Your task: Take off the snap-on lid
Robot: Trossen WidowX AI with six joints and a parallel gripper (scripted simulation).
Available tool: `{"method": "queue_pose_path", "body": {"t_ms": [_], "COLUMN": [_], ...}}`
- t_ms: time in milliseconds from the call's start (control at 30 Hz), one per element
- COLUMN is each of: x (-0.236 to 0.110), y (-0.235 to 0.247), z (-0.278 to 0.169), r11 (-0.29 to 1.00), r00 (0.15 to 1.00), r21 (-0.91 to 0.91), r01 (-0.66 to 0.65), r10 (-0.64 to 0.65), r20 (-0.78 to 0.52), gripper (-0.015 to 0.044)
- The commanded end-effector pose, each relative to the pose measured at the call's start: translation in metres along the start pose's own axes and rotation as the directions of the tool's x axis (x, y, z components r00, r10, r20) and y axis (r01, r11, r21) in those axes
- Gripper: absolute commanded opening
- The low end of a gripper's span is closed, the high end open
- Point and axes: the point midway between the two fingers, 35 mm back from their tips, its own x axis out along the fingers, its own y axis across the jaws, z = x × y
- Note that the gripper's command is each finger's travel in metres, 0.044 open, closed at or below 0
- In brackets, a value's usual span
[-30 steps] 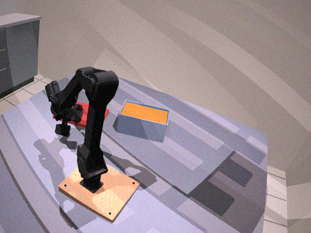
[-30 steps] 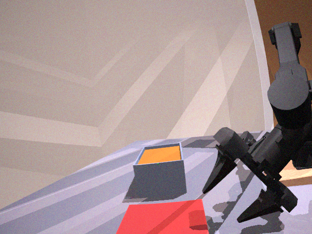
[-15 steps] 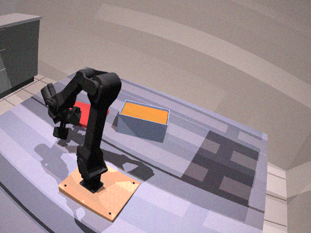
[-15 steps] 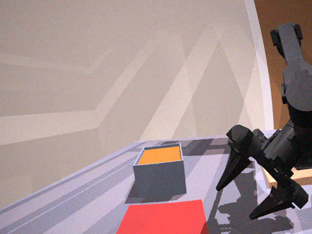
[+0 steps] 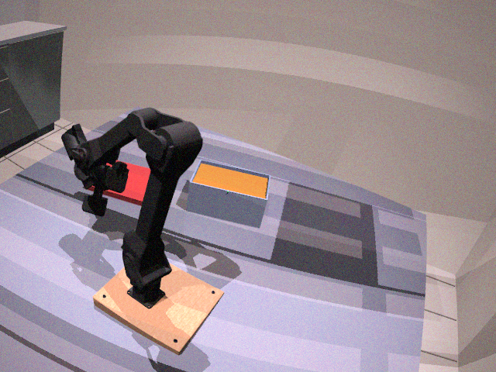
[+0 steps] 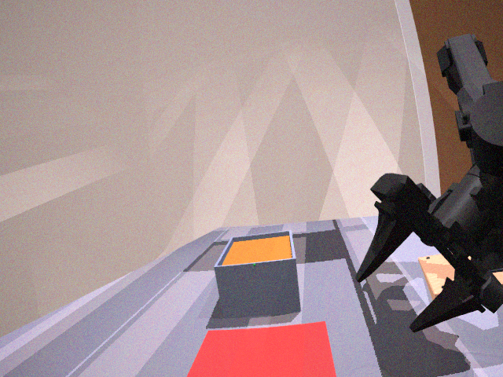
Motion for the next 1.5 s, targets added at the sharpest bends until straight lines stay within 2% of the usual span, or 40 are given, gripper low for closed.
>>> {"method": "queue_pose_path", "body": {"t_ms": [0,767,1467], "x": [-0.008,-0.047,-0.042], "y": [0.006,0.027,0.023], "z": [0.000,0.000,0.000], "r11": [1.000,1.000,1.000], "r00": [1.000,1.000,1.000], "r21": [0.005,0.005,0.005], "r01": [-0.003,-0.001,-0.002], "r10": [0.003,0.001,0.002], "r20": [0.001,0.001,0.001], "gripper": [0.0440,0.0440,0.0440]}}
